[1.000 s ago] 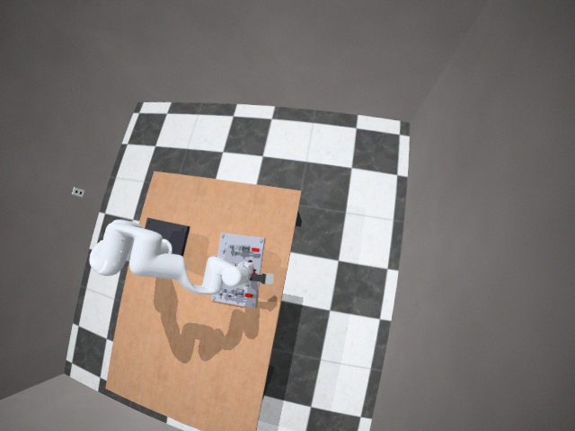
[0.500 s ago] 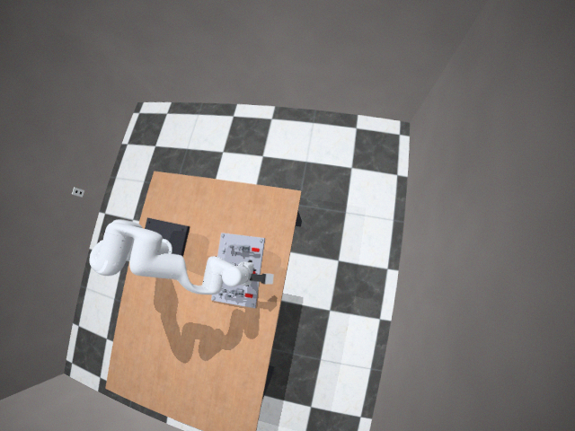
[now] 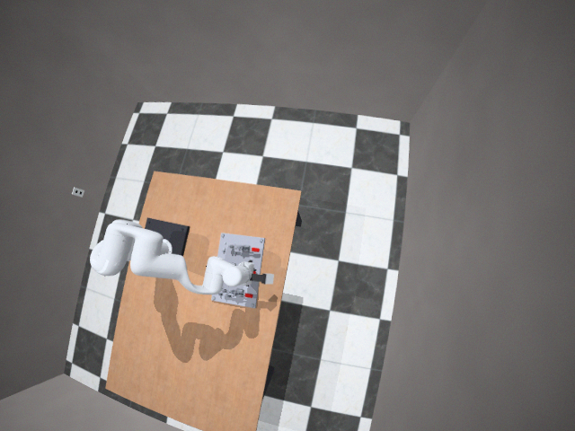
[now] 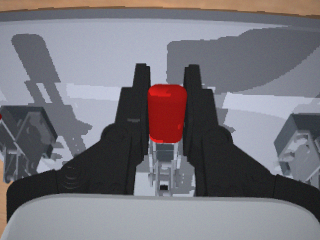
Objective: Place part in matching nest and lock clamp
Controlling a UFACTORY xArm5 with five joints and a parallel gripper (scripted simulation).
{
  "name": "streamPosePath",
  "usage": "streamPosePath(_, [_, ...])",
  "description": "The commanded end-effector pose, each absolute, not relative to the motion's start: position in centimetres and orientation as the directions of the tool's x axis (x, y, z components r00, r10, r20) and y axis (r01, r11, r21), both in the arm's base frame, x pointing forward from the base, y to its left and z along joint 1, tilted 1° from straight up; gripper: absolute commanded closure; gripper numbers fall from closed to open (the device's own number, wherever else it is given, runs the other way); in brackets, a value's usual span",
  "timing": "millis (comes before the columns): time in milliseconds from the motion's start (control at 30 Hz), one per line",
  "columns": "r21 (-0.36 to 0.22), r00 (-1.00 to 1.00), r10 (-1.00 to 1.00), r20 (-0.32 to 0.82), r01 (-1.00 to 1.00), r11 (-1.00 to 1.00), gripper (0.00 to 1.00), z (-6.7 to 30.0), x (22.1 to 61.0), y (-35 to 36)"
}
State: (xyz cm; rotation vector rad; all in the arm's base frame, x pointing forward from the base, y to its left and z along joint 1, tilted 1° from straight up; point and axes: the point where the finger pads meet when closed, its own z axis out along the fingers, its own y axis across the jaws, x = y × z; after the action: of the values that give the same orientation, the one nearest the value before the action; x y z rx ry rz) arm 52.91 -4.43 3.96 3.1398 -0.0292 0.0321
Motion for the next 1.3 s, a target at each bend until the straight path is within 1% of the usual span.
streamPosePath(0, [0.001, 1.000, -0.019, 0.023, -0.019, -1.000, 1.00, 3.98, 53.01, -4.44])
streamPosePath(767, [0.001, 1.000, -0.019, 0.023, -0.019, -1.000, 1.00, 3.87, 53.06, -4.45])
streamPosePath(800, [0.001, 1.000, -0.019, 0.023, -0.019, -1.000, 0.53, 3.87, 53.06, -4.45])
streamPosePath(1267, [0.001, 1.000, -0.019, 0.023, -0.019, -1.000, 0.53, 3.87, 53.06, -4.45])
